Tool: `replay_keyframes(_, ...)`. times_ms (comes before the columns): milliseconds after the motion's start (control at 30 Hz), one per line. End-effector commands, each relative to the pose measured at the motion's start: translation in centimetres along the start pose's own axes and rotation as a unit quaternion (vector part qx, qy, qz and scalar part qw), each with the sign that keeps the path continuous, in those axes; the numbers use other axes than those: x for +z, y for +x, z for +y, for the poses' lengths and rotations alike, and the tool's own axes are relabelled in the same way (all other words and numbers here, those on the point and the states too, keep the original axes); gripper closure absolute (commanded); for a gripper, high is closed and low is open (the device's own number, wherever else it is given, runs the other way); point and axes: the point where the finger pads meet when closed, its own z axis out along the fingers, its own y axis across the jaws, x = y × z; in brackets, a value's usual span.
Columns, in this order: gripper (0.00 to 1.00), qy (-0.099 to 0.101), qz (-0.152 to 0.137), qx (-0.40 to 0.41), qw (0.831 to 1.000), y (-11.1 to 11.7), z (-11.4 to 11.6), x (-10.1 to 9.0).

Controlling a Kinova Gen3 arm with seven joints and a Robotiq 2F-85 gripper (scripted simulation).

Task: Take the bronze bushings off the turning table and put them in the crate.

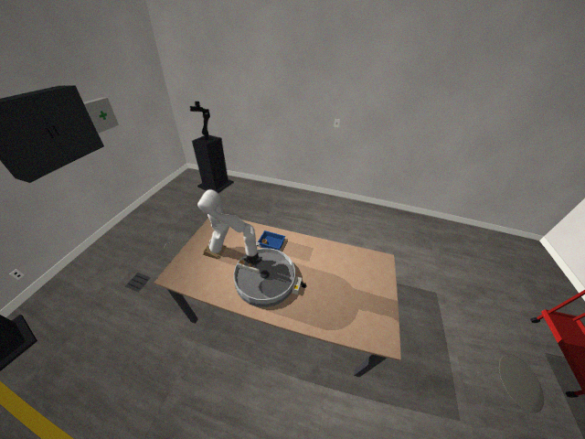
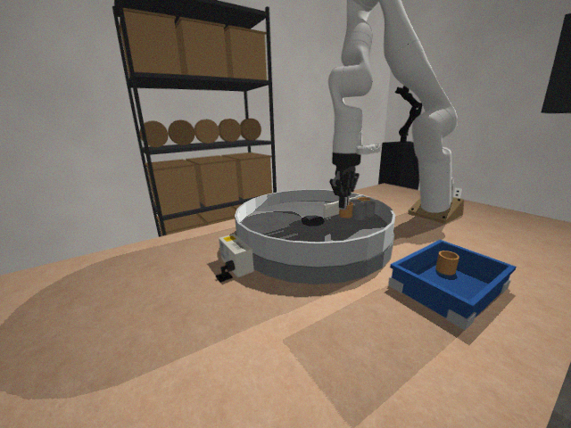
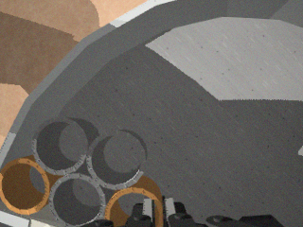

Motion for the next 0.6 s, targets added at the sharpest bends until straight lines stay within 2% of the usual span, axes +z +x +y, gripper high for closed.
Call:
replay_keyframes(0, 1.00, 0.000, 0.000, 0.000, 1.000, -0.01, 0.02, -0.01)
replay_keyframes(567, 1.00, 0.003, -0.001, 0.000, 1.000, -0.01, 0.33, -0.01)
